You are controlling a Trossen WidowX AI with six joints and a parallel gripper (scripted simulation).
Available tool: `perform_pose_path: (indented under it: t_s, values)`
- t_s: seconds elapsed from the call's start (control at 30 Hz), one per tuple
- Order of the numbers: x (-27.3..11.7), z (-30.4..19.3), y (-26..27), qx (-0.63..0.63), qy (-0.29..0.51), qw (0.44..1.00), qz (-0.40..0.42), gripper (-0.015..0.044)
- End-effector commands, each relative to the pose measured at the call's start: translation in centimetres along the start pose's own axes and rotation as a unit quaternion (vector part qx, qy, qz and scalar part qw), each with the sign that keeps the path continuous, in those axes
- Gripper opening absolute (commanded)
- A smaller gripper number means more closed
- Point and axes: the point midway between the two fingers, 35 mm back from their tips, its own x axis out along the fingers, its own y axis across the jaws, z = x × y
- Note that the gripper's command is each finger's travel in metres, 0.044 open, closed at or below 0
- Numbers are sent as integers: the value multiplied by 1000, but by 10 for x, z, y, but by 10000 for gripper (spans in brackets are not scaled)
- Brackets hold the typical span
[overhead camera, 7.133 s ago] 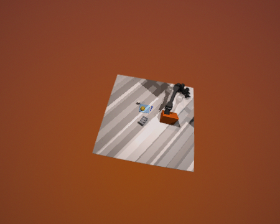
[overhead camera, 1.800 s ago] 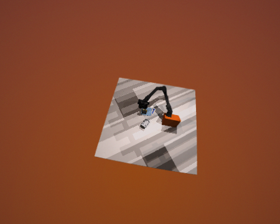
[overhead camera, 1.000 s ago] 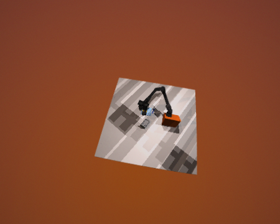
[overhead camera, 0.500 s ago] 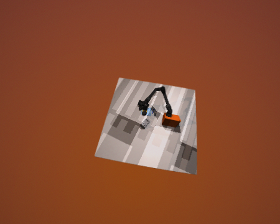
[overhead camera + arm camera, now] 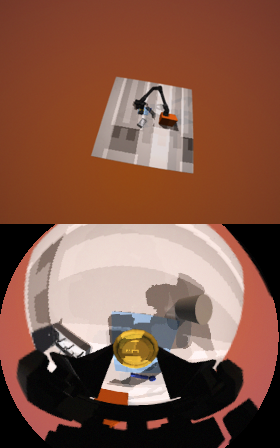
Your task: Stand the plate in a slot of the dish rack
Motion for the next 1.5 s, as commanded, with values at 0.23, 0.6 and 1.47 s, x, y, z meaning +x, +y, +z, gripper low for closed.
perform_pose_path:
  t_s: [0.23, 0.6, 1.47]
  values:
    - [-73, 11, 3, 7, -11, 1000, 6, 0]
    - [-141, 7, 5, 8, -10, 1000, 1, 0]
    - [-152, -9, 34, -293, -12, 956, 0, 0]
